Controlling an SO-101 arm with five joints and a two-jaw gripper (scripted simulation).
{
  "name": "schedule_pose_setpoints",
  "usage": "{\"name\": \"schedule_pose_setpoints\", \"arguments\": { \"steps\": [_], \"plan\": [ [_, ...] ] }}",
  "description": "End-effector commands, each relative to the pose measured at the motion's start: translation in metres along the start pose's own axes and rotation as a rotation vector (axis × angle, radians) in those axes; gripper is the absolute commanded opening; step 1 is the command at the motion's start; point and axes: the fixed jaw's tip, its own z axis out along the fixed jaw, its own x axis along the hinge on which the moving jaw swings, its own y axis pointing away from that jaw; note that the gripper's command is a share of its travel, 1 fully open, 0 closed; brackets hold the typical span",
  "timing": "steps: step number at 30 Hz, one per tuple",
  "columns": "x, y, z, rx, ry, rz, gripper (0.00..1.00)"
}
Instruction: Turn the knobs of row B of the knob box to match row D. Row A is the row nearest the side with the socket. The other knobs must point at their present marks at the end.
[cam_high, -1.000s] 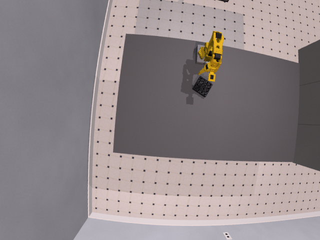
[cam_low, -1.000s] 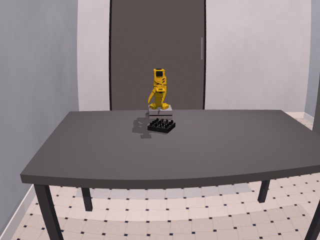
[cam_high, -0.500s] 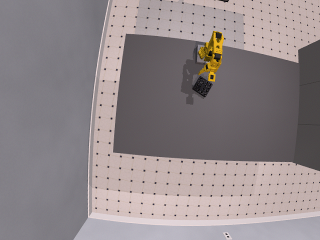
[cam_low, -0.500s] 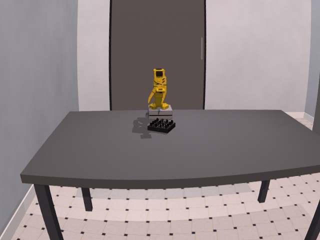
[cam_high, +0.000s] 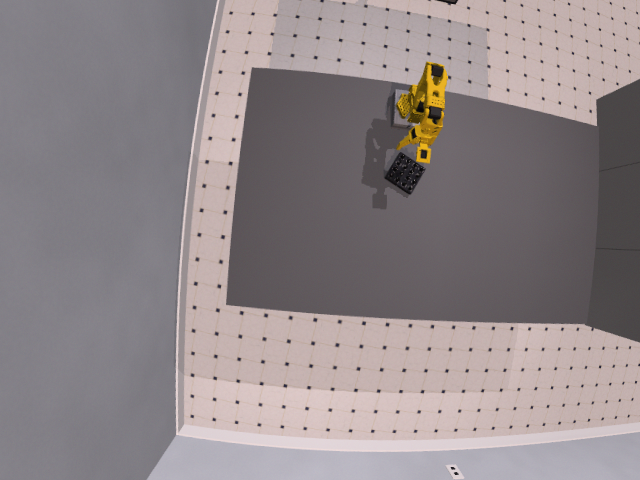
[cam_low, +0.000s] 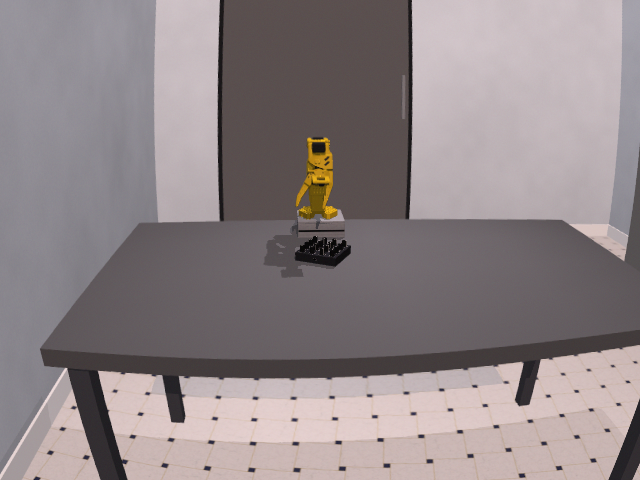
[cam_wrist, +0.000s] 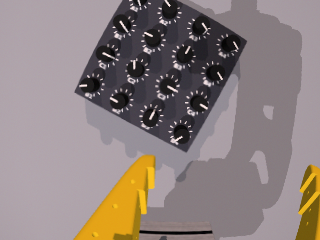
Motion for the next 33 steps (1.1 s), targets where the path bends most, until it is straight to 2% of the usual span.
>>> {"name": "schedule_pose_setpoints", "arguments": {
  "steps": [1,9,16,18,26,33],
  "plan": [
    [0.001,0.002,0.001,-0.005,-0.006,-0.002,0.4],
    [-0.006,0.002,0.002,-0.005,-0.006,-0.002,0.4],
    [-0.027,0.001,0.009,-0.005,-0.007,-0.002,0.4],
    [-0.027,0.001,0.009,-0.005,-0.007,-0.002,0.4],
    [-0.049,0.0,0.022,-0.005,-0.007,-0.002,0.4],
    [-0.054,0.0,0.025,-0.005,-0.007,-0.002,0.4]
  ]
}}
